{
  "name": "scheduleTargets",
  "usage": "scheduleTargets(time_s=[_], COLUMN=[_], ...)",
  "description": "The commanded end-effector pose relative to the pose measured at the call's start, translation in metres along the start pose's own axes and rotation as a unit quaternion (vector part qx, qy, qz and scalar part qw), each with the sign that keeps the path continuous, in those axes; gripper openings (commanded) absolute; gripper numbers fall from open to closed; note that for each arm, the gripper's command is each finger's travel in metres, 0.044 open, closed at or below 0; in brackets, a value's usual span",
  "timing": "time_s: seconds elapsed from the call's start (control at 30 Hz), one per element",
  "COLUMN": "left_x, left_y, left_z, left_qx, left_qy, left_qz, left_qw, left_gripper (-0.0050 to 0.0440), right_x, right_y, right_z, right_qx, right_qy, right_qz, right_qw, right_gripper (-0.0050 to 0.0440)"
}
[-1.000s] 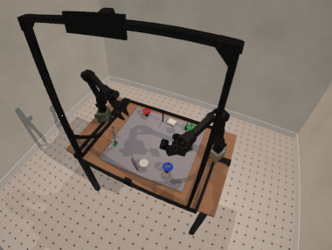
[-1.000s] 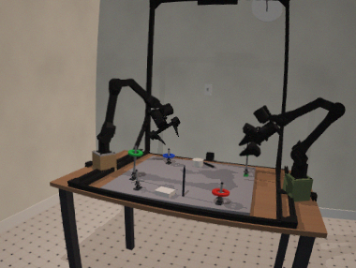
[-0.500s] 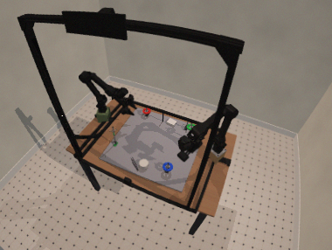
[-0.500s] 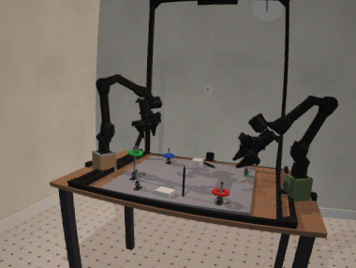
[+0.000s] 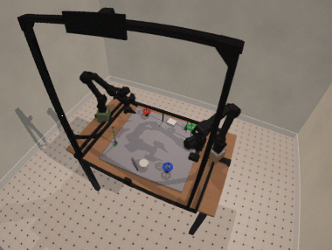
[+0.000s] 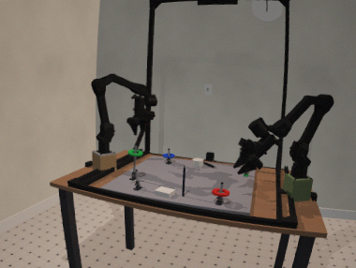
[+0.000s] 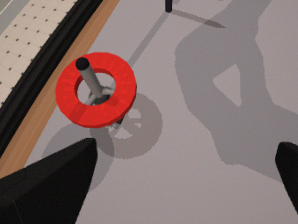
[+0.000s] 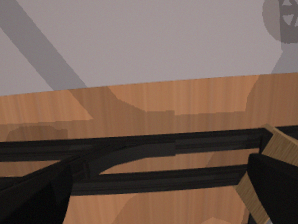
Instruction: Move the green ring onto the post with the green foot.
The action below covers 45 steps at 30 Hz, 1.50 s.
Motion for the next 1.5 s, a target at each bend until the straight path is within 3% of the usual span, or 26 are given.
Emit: scheduleTargets(time_s=[0.0, 0.2, 0.43, 0.5, 0.7, 0.9, 1.0, 1.07, 1.17, 1.4, 1.47], left_x=[0.005, 0.026, 0.068, 0.068, 0.109, 0.152, 0.173, 0.173, 0.185, 0.189, 0.209], left_y=[-0.016, -0.081, -0.175, -0.175, -0.239, -0.285, -0.3, -0.3, -0.307, -0.306, -0.291], left_z=[0.0, -0.005, -0.019, -0.019, -0.037, -0.059, -0.071, -0.071, -0.078, -0.08, -0.081], left_qx=[0.03, 0.15, 0.327, 0.327, 0.463, 0.576, 0.62, 0.62, 0.642, 0.646, 0.646], left_qy=[0.0, 0.006, -0.005, -0.005, -0.045, -0.114, -0.156, -0.156, -0.183, -0.189, -0.189], left_qz=[-0.01, -0.07, -0.19, -0.19, -0.287, -0.37, -0.403, -0.403, -0.421, -0.424, -0.424], left_qw=[0.999, 0.986, 0.926, 0.926, 0.837, 0.72, 0.655, 0.655, 0.614, 0.606, 0.606], left_gripper=[0.04, 0.04, 0.04, 0.04, 0.04, 0.04, 0.04, 0.04, 0.04, 0.04, 0.04], right_x=[-0.001, -0.001, -0.001, -0.001, -0.001, -0.001, -0.001, -0.001, -0.001, -0.001, -0.001], right_y=[0.001, 0.001, 0.001, 0.001, 0.001, 0.001, 0.001, 0.001, 0.001, 0.001, 0.001], right_z=[-0.001, -0.001, -0.001, -0.001, -0.001, -0.001, -0.001, -0.001, -0.001, -0.001, -0.001], right_qx=[-0.003, -0.003, -0.003, -0.003, -0.003, -0.003, -0.003, -0.003, -0.003, -0.003, -0.003], right_qy=[-0.001, -0.001, -0.001, -0.001, -0.001, -0.001, -0.001, -0.001, -0.001, -0.001, -0.001], right_qz=[0.001, 0.001, 0.001, 0.001, 0.001, 0.001, 0.001, 0.001, 0.001, 0.001, 0.001], right_qw=[1.0, 1.0, 1.0, 1.0, 1.0, 1.0, 1.0, 1.0, 1.0, 1.0, 1.0], right_gripper=[0.04, 0.04, 0.04, 0.04, 0.04, 0.04, 0.04, 0.04, 0.04, 0.04, 0.04])
Point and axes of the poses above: on each arm, the point midway between the two fingers, 35 mm back from their tips, its own x axis out along the fingers, its own z axis across the jaws, y = z × x, the point moved 9 cm from there along -x, back along the fingers, and after that the axes turned 3 degrees about x, right-handed, at the moved point
